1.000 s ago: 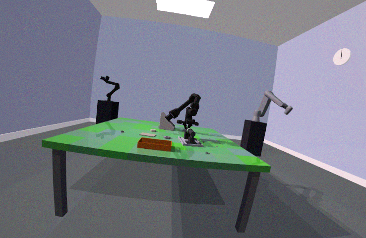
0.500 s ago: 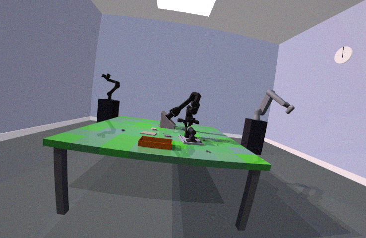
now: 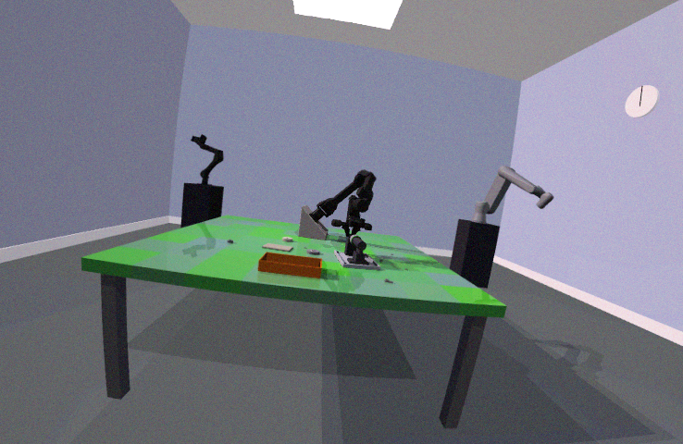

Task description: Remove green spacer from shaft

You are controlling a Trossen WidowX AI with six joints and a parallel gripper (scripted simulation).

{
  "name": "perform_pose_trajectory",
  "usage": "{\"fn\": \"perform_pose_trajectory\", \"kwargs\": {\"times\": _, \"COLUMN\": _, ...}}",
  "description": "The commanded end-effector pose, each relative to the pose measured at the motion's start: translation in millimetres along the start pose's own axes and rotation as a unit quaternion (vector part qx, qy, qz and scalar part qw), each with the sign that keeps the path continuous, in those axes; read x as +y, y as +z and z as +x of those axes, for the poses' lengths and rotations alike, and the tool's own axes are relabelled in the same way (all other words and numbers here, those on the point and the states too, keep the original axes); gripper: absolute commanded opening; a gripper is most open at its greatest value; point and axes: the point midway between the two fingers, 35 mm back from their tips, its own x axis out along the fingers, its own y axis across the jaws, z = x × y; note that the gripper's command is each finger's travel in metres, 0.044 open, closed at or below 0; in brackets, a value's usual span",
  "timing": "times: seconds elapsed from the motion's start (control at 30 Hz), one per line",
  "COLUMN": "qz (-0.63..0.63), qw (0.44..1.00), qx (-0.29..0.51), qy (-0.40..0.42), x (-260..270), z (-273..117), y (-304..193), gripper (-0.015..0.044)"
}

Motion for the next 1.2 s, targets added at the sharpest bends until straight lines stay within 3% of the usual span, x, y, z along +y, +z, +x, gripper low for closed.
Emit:
{"fn": "perform_pose_trajectory", "kwargs": {"times": 0.0, "qz": 0.0, "qw": 1.0, "qx": 0.001, "qy": 0.001, "x": 0.8, "z": -0.3, "y": -1.3, "gripper": 0.0}}
{"fn": "perform_pose_trajectory", "kwargs": {"times": 1.17, "qz": 0.001, "qw": 1.0, "qx": 0.001, "qy": 0.001, "x": 0.8, "z": -0.3, "y": -4.6, "gripper": 0.0}}
